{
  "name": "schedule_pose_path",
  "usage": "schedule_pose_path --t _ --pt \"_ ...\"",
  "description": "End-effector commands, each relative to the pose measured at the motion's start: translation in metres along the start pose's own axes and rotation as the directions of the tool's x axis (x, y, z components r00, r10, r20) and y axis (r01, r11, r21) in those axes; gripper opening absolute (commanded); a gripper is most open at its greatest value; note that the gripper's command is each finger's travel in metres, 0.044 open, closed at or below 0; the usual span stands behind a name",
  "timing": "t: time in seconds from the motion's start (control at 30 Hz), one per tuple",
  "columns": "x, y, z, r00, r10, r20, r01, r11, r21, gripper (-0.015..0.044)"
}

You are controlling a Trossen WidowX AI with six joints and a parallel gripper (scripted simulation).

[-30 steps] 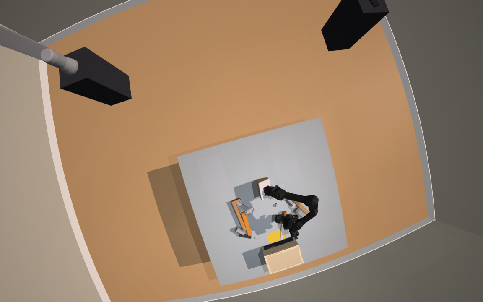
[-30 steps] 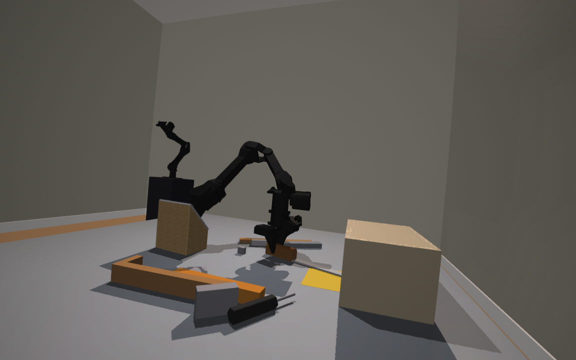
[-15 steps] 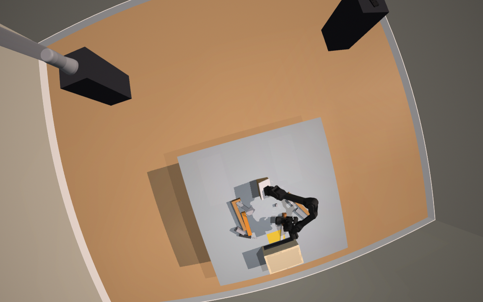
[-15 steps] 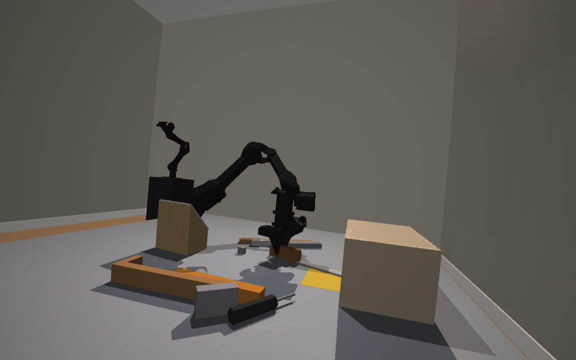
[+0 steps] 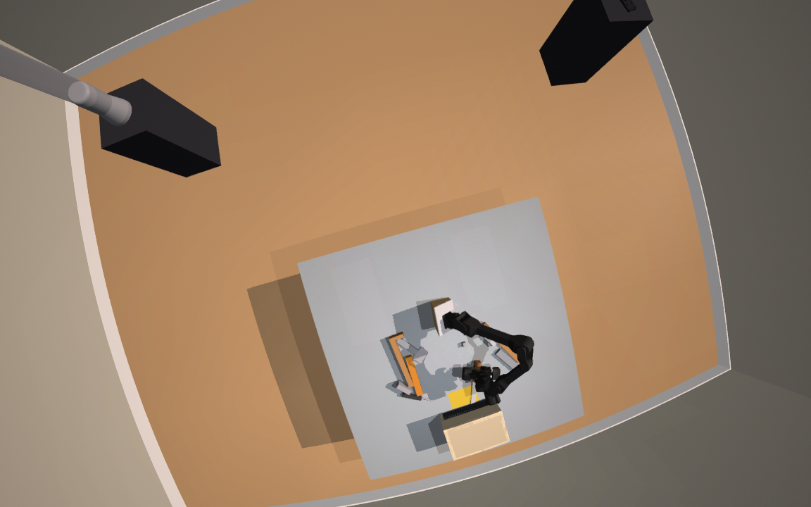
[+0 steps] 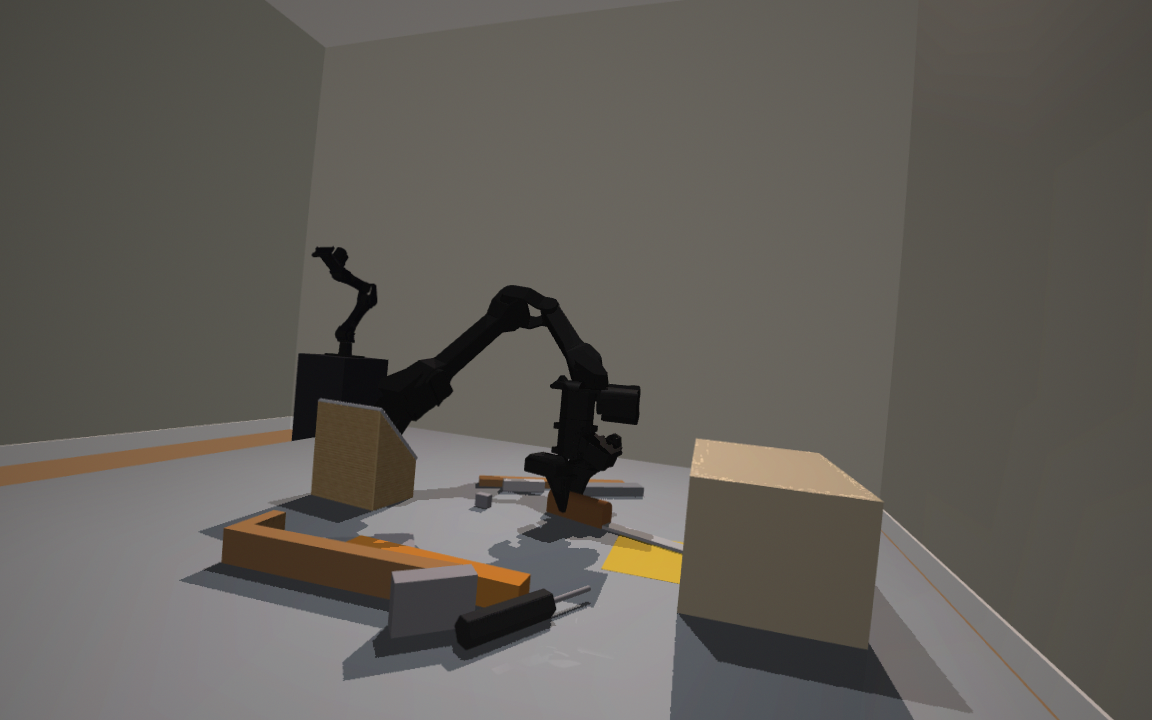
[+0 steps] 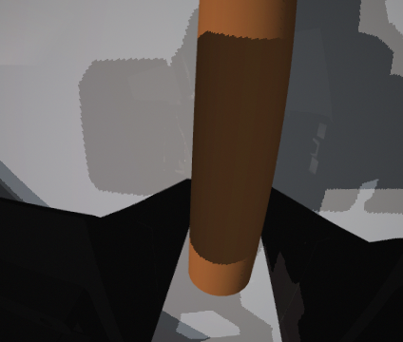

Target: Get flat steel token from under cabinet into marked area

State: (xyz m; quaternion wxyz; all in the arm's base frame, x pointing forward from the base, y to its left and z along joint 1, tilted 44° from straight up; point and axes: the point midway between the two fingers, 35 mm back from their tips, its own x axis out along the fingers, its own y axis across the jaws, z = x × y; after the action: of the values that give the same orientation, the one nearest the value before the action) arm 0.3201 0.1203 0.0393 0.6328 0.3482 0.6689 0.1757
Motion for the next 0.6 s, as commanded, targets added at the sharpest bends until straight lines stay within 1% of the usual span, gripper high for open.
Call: schedule_pose_path --t 0.0,0.57 --pt "0.000 0.001 0.006 1.000 0.003 0.000 -0.003 1.000 -0.006 0.0000" --pt "0.000 0.002 0.024 1.000 0.003 0.001 -0.003 1.000 -0.007 0.0000"
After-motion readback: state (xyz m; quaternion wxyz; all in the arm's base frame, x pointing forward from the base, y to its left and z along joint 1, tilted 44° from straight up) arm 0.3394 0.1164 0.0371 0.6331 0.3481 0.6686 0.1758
